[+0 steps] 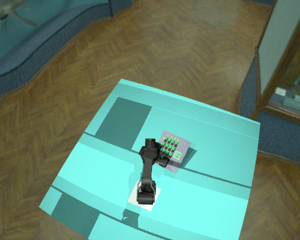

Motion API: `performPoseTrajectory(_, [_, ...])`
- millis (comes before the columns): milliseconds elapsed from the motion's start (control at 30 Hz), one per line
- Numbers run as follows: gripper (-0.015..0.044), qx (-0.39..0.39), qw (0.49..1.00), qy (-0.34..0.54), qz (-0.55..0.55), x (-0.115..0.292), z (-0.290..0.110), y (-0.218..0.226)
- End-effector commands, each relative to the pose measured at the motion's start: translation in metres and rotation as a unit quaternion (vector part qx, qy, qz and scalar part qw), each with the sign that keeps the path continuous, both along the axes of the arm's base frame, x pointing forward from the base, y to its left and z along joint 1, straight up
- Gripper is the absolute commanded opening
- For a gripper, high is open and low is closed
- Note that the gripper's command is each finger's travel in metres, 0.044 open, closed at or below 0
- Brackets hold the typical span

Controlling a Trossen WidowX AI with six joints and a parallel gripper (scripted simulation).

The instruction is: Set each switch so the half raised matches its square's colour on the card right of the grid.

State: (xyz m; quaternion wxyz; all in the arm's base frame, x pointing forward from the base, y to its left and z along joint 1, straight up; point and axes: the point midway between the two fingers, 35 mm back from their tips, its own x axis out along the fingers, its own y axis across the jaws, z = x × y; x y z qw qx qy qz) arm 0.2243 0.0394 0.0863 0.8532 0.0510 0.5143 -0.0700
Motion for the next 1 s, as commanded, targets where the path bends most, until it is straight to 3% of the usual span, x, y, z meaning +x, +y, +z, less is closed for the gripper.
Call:
performPoseTrajectory(0, [0.0,-0.001,1.0,0.002,0.003,-0.001,-0.002,0.0])
performPoseTrajectory(333, [0.0,-0.001,1.0,0.002,0.003,0.0,-0.003,0.0])
performPoseTrajectory(533, [0.0,0.002,1.0,0.015,0.003,-0.026,0.054,0.004])
performPoseTrajectory(733, [0.0,0.002,1.0,0.016,0.003,-0.028,0.056,0.003])
performPoseTrajectory(967, [0.0,0.001,1.0,0.023,0.002,-0.032,0.055,-0.042])
